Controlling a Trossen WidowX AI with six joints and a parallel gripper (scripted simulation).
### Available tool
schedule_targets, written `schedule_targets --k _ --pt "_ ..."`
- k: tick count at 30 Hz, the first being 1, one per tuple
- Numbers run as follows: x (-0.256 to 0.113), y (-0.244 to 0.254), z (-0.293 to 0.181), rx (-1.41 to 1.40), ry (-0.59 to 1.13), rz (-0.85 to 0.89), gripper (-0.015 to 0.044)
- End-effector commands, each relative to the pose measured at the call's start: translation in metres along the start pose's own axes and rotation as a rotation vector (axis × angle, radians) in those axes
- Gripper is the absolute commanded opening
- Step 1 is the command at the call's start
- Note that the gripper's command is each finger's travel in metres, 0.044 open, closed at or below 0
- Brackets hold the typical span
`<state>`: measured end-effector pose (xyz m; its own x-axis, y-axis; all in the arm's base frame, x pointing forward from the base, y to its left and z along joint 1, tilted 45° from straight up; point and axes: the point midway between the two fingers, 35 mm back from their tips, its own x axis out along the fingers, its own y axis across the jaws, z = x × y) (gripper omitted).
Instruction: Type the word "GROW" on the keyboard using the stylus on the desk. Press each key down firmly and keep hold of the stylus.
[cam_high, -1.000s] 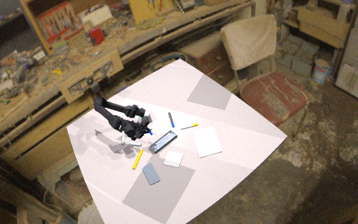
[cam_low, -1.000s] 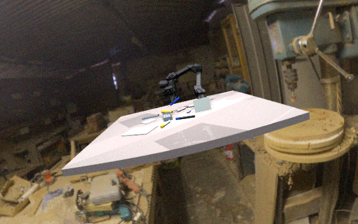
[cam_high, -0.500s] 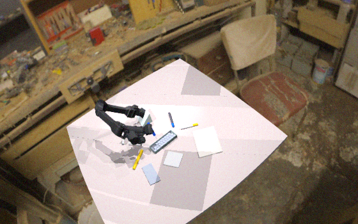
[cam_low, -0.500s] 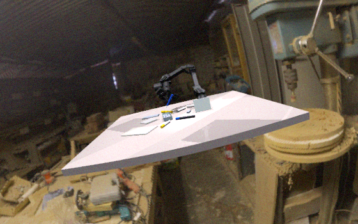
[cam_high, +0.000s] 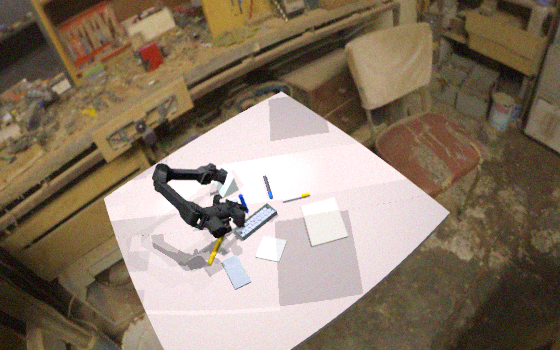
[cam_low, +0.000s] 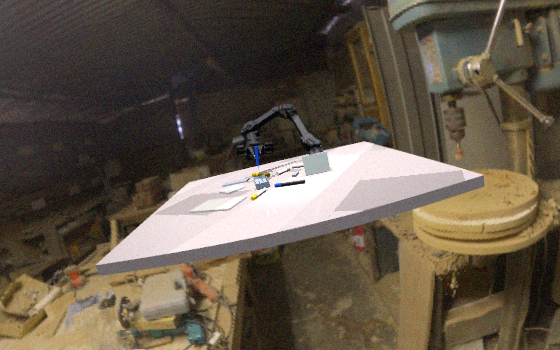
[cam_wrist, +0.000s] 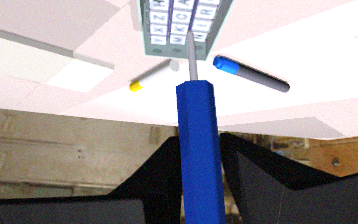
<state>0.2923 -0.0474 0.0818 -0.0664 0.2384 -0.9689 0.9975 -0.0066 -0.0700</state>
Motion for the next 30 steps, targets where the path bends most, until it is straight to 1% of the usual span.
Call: schedule_targets --k 1,7,15,19,22,30 --pt "0.001 0.008 0.000 0.123 0.043 -0.011 0.0000" --pt "0.002 0.010 0.001 0.149 0.050 -0.014 0.0000" --pt "0.019 0.005 0.028 0.149 0.048 -0.014 0.0000" --pt "0.020 0.005 0.029 0.149 0.048 -0.014 0.0000" --pt "0.021 0.005 0.031 0.149 0.048 -0.014 0.0079" --pt "0.022 0.005 0.032 0.149 0.048 -0.014 0.0081"
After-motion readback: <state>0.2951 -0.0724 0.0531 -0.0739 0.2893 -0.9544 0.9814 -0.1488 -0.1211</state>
